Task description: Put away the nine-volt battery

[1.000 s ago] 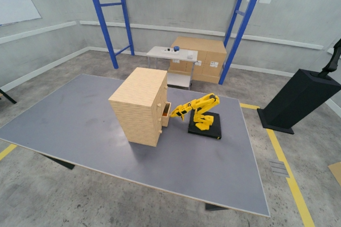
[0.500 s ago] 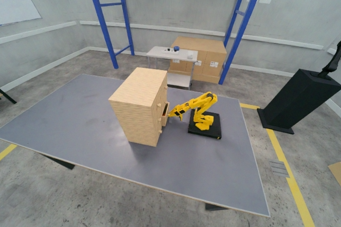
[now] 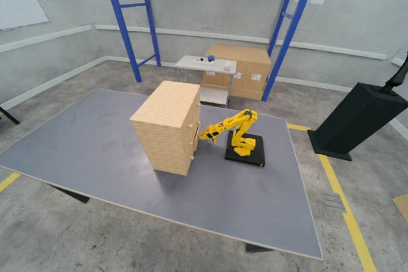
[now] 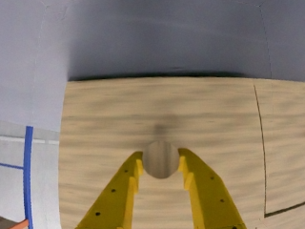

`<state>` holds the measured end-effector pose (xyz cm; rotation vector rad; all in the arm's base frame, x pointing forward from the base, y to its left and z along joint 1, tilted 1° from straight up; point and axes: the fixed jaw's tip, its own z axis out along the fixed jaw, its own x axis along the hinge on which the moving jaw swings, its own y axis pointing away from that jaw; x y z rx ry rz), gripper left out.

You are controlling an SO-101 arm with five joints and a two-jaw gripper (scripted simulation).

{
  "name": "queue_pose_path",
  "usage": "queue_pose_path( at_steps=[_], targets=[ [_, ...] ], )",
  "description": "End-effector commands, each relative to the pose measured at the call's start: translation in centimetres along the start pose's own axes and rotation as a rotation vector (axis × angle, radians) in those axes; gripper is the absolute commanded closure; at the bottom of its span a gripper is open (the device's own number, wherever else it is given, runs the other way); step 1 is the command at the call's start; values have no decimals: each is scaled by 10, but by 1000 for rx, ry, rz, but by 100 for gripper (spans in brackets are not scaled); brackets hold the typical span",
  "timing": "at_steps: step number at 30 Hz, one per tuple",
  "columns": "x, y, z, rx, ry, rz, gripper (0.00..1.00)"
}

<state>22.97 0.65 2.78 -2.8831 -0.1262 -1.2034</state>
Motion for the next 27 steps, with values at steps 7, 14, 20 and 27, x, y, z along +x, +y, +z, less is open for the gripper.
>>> queue_pose_path(
  at_steps=[7, 14, 20, 27],
  targets=[
    [8, -1, 8, 3, 2, 9, 100],
    [8, -1, 9, 3, 1, 9, 100],
    [8, 0, 8, 1, 0, 6, 100],
    [7, 0, 7, 0, -2, 4, 100]
  ],
)
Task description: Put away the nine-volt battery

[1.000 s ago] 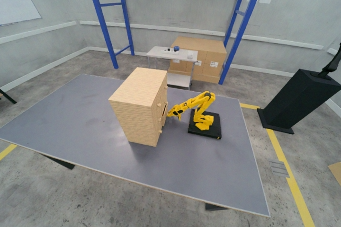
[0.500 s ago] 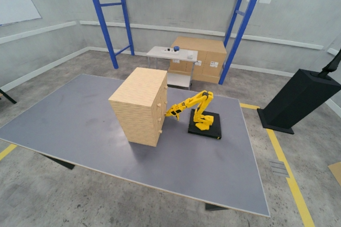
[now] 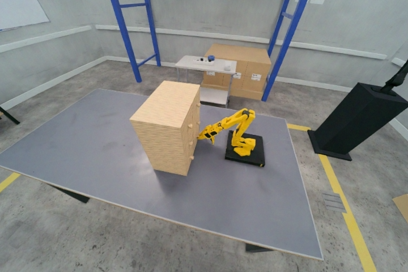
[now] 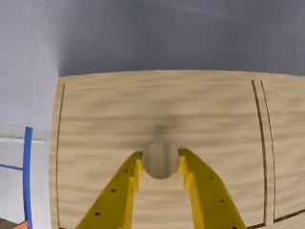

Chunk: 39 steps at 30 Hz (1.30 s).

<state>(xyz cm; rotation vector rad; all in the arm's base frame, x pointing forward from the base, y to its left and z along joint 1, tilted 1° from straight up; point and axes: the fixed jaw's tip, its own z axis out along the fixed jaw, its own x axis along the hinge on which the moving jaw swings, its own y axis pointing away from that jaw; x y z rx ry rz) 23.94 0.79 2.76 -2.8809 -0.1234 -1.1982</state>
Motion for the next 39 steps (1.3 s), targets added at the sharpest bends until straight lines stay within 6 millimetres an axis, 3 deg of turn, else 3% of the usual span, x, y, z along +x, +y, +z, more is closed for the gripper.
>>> queue_pose_path(
  at_steps=[1, 39],
  targets=[
    [0, 1, 0, -3, 0, 1, 100],
    [1, 1, -4, -3, 1, 5, 79]
  ],
)
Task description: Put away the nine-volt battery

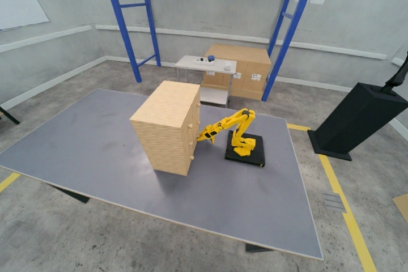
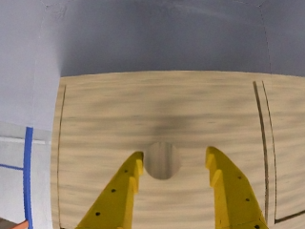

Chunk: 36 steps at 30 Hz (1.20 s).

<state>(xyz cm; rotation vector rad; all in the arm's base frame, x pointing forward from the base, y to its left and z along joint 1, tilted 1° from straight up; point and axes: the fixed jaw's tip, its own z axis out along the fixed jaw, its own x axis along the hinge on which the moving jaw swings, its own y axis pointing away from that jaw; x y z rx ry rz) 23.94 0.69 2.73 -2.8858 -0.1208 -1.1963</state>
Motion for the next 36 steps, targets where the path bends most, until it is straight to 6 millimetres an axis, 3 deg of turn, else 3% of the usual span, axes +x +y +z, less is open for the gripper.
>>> queue_pose_path(
  at_steps=[1, 21, 36],
  targets=[
    [2, 0, -7, 1, 3, 7, 79],
    [1, 0, -44, 1, 5, 42, 79],
    [1, -1, -51, 3, -30, 44, 79]
  ],
)
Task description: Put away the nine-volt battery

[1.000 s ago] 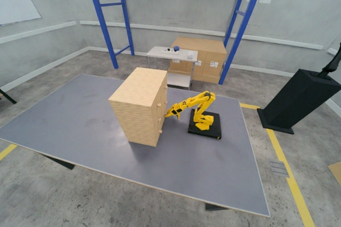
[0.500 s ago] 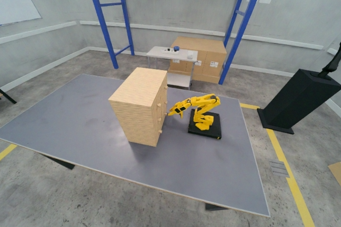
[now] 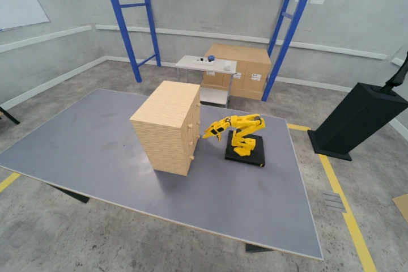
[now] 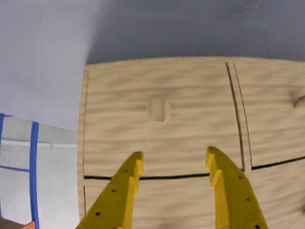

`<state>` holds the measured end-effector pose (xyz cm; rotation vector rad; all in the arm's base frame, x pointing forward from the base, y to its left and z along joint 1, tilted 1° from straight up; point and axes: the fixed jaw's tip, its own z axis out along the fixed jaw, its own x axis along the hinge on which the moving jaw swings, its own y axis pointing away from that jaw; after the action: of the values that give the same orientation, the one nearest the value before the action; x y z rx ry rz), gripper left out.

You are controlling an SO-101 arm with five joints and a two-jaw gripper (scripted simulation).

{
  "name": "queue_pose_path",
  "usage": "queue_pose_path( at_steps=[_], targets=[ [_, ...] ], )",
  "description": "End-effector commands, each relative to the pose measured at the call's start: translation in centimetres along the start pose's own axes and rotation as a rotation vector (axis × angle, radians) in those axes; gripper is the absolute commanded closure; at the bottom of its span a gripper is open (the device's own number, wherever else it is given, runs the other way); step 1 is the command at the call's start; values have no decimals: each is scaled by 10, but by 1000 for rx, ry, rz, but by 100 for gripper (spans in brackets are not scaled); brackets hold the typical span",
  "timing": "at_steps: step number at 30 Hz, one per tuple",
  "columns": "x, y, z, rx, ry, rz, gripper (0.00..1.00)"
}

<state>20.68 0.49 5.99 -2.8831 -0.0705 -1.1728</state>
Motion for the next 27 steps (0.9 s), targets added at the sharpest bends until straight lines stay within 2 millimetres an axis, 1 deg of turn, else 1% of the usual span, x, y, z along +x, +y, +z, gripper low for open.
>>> queue_pose_path(
  at_steps=[1, 11, 13, 27],
  targets=[
    [1, -1, -7, 3, -27, 10, 79],
    [0, -2, -27, 4, -117, 13, 79],
    [0, -2, -27, 4, -117, 13, 79],
    [-8, -3, -62, 4, -242, 18, 79]
  ],
)
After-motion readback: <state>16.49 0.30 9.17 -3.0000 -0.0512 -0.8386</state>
